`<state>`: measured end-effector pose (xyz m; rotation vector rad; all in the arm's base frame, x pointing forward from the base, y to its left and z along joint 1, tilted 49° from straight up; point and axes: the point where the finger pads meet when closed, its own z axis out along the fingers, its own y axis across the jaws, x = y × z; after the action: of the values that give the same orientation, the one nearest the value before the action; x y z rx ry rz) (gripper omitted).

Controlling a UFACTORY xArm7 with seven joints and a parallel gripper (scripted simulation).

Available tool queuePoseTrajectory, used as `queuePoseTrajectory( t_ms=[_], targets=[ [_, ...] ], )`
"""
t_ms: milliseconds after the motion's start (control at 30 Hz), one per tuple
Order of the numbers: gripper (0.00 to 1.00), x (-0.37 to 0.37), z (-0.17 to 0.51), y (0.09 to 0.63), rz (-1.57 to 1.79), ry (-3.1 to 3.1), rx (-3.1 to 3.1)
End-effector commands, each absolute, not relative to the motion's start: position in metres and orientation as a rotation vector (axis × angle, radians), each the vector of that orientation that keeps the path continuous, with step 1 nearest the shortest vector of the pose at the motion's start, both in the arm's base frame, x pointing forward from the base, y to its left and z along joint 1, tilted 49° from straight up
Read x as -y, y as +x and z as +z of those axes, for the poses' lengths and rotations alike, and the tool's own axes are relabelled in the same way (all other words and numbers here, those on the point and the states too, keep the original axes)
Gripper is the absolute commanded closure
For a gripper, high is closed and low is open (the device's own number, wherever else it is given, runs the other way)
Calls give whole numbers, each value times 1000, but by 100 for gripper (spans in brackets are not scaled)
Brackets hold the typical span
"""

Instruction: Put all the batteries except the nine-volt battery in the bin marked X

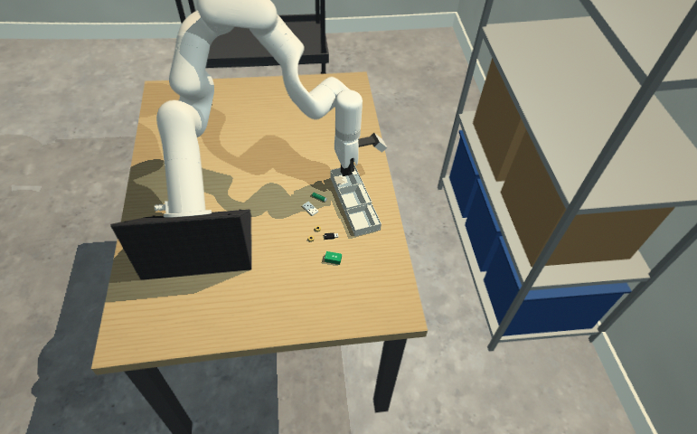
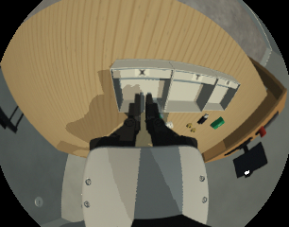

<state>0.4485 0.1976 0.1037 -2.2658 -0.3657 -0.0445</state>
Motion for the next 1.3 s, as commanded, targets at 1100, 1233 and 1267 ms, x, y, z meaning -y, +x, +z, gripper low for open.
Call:
queuePoseTrajectory(
  t_ms=[1100,1233,1267],
  targets=[
    [93,-88,200,462,-50,-2268,363],
    [93,-88,200,462,-50,-2268,363],
    [72,-91,194,457,-25,-2276,306]
  ],
)
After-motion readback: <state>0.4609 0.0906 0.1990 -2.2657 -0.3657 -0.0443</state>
